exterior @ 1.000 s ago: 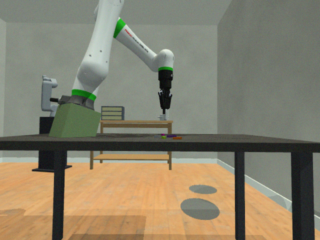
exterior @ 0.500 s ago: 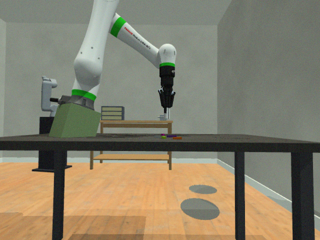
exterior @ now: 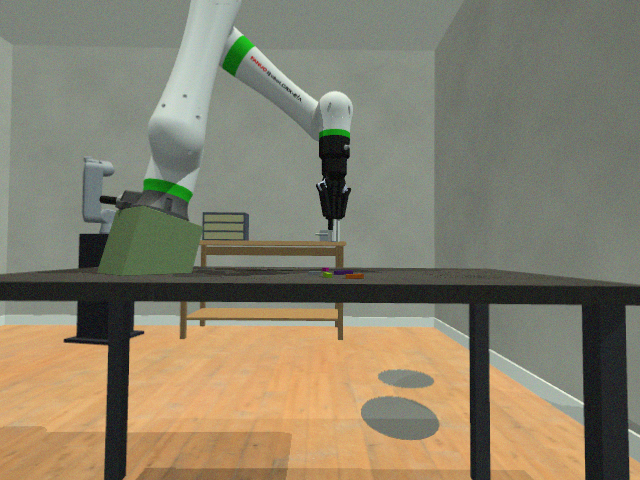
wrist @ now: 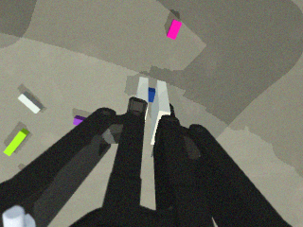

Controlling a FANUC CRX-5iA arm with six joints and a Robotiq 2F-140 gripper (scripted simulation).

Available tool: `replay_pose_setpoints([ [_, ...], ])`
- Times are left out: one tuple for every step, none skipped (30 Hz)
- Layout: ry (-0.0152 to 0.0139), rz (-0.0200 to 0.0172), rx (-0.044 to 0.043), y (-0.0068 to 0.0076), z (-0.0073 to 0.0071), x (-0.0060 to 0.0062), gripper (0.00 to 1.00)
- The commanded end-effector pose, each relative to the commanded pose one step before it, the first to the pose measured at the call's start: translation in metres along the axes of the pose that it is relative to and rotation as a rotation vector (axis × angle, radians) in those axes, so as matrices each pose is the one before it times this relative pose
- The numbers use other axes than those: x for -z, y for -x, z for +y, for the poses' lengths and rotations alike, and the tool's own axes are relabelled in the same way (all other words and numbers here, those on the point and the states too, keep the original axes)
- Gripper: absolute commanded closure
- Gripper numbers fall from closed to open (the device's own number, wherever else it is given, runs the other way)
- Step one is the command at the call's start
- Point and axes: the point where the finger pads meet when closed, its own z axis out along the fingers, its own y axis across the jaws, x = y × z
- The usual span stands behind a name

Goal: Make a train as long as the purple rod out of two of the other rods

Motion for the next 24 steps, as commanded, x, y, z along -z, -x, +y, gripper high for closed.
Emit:
replay_pose_setpoints([
  [0.00037,-0.00037,-0.00003,0.00034,0.00036,-0.01269,0.97],
  [0.00000,0.00000,0.00000,0.00005,0.00005,-0.00430,0.97],
  [0.00000,0.00000,0.00000,0.00005,0.00005,-0.00447,0.97],
  [0.00000,0.00000,0.00000,0.00005,0.00005,-0.00457,0.97],
  [0.00000,0.00000,0.00000,0.00005,0.00005,-0.00461,0.97],
  [0.00000,0.00000,0.00000,0.00000,0.00000,0.00000,0.97],
  [0.00000,0.00000,0.00000,0.00000,0.00000,0.00000,0.97],
  [0.00000,0.00000,0.00000,0.00005,0.00005,-0.00460,0.97],
  [0.00000,0.00000,0.00000,0.00005,0.00005,-0.00453,0.97],
  [0.00000,0.00000,0.00000,0.00005,0.00004,-0.00441,0.97],
  [0.00000,0.00000,0.00000,0.00004,0.00004,-0.00425,0.97],
  [0.00000,0.00000,0.00000,0.00004,0.00004,-0.00404,0.97],
  [0.00000,0.00000,0.00000,0.00004,0.00004,-0.00379,0.97],
  [0.00000,0.00000,0.00000,0.00004,0.00004,-0.00350,0.97],
  [0.00000,0.00000,0.00000,0.00003,0.00003,-0.00320,0.97],
  [0.00000,0.00000,0.00000,0.00003,0.00003,-0.00286,0.97],
  [0.00000,0.00000,0.00000,0.00003,0.00003,-0.00251,0.97],
  [0.00000,0.00000,0.00000,0.00002,0.00002,-0.00215,0.97],
  [0.00000,0.00000,0.00000,0.00002,0.00002,-0.00179,0.97],
  [0.00000,0.00000,0.00000,0.00002,0.00002,-0.00143,0.97],
  [0.00000,0.00000,0.00000,0.00001,0.00001,-0.00110,0.97],
  [0.00000,0.00000,0.00000,0.00001,0.00001,-0.00078,0.97],
  [0.00000,0.00000,0.00000,0.00000,0.00000,0.00000,0.97],
  [0.00000,0.00000,0.00000,0.00000,0.00000,0.00000,0.97],
])
